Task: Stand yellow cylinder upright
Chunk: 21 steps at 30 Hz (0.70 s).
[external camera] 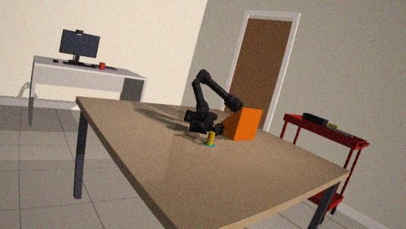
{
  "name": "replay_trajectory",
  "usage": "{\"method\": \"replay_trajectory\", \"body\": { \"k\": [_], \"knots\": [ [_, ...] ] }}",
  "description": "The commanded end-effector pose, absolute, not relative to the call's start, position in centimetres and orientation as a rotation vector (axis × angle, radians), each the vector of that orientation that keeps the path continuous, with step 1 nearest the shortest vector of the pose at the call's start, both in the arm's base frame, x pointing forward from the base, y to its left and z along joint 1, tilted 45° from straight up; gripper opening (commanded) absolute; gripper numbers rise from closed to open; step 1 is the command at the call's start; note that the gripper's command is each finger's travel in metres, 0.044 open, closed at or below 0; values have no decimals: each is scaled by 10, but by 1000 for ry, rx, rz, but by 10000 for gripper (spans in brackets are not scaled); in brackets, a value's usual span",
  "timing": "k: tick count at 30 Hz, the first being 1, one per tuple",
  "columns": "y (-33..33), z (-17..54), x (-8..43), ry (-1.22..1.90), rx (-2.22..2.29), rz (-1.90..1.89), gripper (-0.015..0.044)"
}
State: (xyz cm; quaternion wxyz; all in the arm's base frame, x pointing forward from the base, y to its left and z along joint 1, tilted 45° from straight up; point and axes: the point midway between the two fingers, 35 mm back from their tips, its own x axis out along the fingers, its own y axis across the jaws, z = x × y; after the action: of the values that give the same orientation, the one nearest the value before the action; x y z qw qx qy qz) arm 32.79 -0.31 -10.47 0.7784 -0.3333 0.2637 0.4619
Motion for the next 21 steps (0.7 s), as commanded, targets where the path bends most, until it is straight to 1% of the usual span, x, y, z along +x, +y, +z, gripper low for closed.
{"method": "replay_trajectory", "body": {
  "k": [1, 3, 4, 9, 21],
  "knots": [
    [-2, -104, 328, 564, -723, 1004, 341],
    [-2, -104, 328, 564, -723, 1004, 394],
    [-2, -104, 328, 564, -723, 1004, 400],
    [1, -101, 329, 563, -724, 1004, 400],
    [60, -41, 331, 541, -729, 1010, 400]
  ]
}}
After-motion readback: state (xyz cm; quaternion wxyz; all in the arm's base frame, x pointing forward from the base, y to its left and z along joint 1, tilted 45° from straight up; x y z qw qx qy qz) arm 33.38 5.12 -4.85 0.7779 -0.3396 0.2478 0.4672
